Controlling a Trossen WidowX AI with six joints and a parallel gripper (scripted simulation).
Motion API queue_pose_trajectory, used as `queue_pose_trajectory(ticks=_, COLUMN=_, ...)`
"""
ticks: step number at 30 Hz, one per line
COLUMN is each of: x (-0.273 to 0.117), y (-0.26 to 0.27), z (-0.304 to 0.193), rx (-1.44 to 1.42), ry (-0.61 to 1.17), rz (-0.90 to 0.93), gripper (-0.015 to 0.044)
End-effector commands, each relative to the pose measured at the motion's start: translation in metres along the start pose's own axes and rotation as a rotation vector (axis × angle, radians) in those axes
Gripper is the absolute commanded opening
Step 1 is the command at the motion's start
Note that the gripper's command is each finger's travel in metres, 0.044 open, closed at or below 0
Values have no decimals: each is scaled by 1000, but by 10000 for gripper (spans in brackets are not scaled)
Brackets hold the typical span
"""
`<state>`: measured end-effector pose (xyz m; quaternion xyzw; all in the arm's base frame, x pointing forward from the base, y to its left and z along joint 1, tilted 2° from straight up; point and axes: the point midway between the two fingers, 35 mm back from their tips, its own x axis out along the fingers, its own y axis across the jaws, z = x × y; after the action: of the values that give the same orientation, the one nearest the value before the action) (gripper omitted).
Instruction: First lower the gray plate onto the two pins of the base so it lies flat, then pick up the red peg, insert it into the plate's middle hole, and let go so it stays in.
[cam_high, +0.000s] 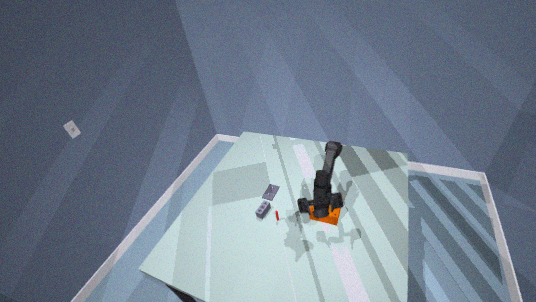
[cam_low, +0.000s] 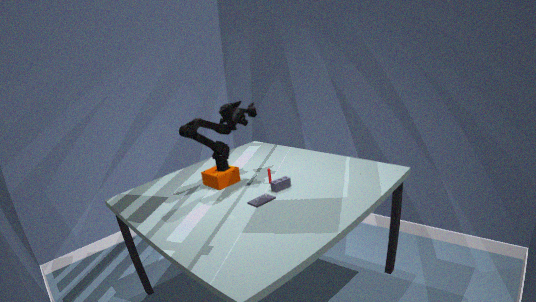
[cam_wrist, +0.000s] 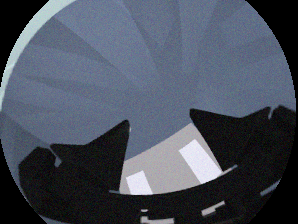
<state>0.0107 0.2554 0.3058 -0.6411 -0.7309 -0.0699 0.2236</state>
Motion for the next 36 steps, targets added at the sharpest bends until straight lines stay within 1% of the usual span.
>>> queue_pose_trajectory(ticks=1, x=0, y=0, z=0, rx=0, ry=0, rz=0, gripper=426)
queue_pose_trajectory(ticks=2, x=1, y=2, z=1, rx=8, ry=-7, rz=10, gripper=440)
queue_pose_trajectory(ticks=4, x=10, y=23, z=6, rx=74, ry=-62, rz=89, gripper=440)
queue_pose_trajectory(ticks=7, x=21, y=72, z=17, rx=233, ry=-163, rz=288, gripper=440)
queue_pose_trajectory(ticks=10, x=20, y=123, z=27, rx=401, ry=-228, rz=506, gripper=440)
queue_pose_trajectory(ticks=14, x=1, y=189, z=36, rx=633, ry=-254, rz=818, gripper=440)
queue_pose_trajectory(ticks=18, x=-29, y=240, z=41, rx=834, ry=-223, rz=1096, gripper=440)
queue_pose_trajectory(ticks=22, x=-69, y=281, z=42, rx=1029, ry=-143, rz=1374, gripper=440)
queue_pose_trajectory(ticks=27, x=-129, y=318, z=40, rx=1263, ry=25, rz=1720, gripper=440)
queue_pose_trajectory(ticks=31, x=-183, y=335, z=35, rx=1437, ry=215, rz=1993, gripper=440)
queue_pose_trajectory(ticks=36, x=-250, y=339, z=27, rx=1628, ry=523, rz=2326, gripper=440)
